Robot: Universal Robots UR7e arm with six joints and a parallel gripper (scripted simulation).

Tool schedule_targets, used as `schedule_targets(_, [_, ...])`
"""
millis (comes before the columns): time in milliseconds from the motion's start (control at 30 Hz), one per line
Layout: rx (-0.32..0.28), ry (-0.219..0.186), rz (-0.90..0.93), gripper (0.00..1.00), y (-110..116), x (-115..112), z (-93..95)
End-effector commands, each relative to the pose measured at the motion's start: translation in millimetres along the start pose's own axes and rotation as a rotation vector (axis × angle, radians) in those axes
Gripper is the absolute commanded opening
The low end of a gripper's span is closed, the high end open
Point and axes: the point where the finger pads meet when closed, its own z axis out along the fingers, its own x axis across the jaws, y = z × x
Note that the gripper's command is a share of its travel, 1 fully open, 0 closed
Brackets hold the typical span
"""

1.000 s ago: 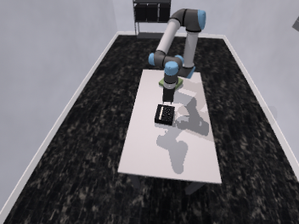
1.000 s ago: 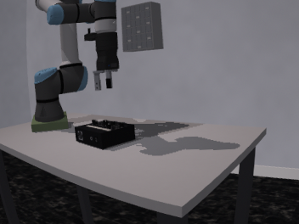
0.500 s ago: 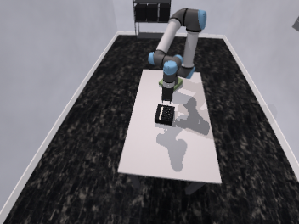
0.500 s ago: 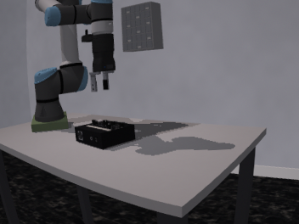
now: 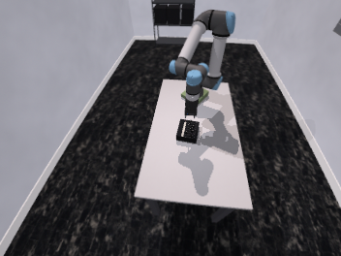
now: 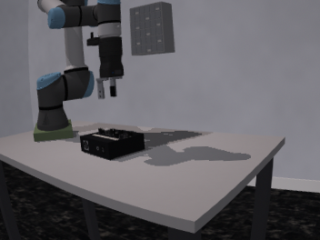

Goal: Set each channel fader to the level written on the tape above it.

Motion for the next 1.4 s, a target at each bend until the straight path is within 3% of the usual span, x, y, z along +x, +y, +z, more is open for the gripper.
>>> schedule_targets(0, [-0.004,0.011,-0.084,1.0,0.5,1.5,4.0])
schedule_targets(267, [-0.013,0.035,-0.264,1.0,1.6,5.0,13.3])
schedule_targets(733, [-0.071,0.1,-0.859,1.0,8.9,19.6,43.2])
schedule_targets(800, [-0.071,0.1,-0.859,1.0,8.9,19.6,43.2])
schedule_targets(1167, [-0.132,0.127,-1.235,1.0,15.5,32.6,61.0])
schedule_targets(1367, [-0.146,0.13,-1.31,1.0,16.8,35.6,64.3])
